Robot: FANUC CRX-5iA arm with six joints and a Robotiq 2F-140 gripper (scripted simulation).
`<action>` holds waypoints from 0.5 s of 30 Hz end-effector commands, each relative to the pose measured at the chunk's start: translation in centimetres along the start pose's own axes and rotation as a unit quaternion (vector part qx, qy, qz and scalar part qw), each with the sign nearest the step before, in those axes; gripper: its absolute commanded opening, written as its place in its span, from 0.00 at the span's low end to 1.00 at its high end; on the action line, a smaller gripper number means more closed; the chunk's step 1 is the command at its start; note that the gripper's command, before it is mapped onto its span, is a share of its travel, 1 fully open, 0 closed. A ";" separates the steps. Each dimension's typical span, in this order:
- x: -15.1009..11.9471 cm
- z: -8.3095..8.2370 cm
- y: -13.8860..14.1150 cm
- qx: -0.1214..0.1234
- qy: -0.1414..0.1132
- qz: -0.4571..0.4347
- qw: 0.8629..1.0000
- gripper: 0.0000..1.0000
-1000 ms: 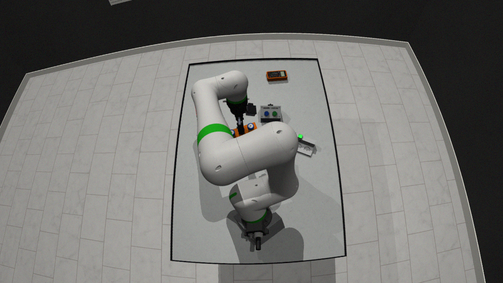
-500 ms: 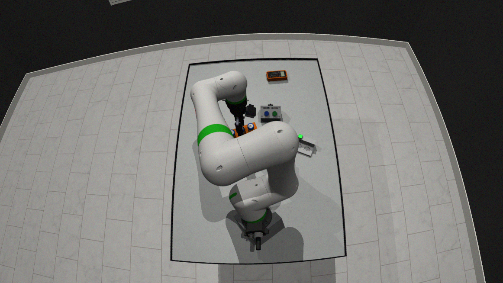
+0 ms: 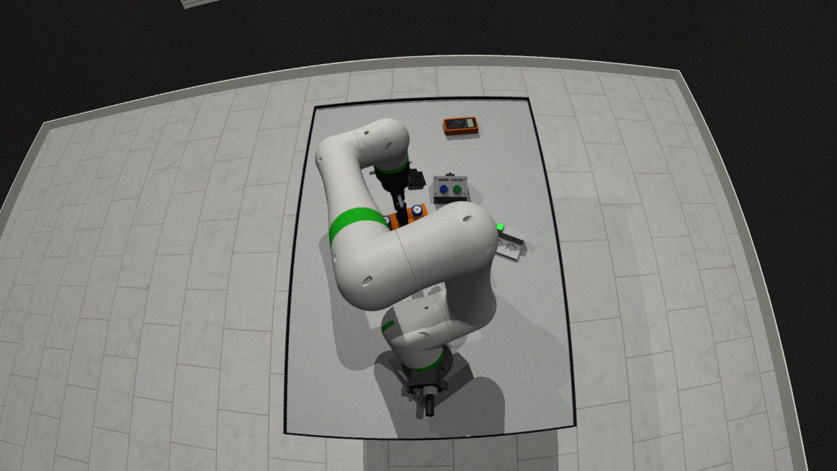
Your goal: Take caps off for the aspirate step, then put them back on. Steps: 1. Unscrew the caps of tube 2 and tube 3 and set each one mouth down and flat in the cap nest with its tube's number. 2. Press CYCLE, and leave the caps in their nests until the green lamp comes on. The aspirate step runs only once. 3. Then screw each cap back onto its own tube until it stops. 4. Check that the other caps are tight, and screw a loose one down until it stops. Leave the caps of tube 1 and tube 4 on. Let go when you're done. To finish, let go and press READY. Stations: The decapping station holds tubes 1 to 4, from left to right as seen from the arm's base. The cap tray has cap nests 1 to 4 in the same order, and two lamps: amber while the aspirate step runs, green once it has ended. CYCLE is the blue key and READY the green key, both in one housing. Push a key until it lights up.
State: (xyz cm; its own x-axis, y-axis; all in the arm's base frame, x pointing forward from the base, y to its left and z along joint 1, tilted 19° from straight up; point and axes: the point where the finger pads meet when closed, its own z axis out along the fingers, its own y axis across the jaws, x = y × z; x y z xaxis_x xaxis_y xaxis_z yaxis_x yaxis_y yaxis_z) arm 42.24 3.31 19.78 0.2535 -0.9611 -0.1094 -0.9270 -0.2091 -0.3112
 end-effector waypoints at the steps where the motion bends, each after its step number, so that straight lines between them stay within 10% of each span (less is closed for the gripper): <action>1: 0.0 -0.1 -0.1 0.001 -0.006 -0.093 0.996 0.41; 15: 0.0 -0.1 -0.1 0.002 -0.006 -0.287 0.958 0.41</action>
State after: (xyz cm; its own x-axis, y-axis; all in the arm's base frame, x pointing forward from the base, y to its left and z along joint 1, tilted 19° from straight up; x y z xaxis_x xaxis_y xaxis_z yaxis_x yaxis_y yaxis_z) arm 42.24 3.33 19.76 0.6742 -0.7362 0.0589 -0.6842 -0.6526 -0.3255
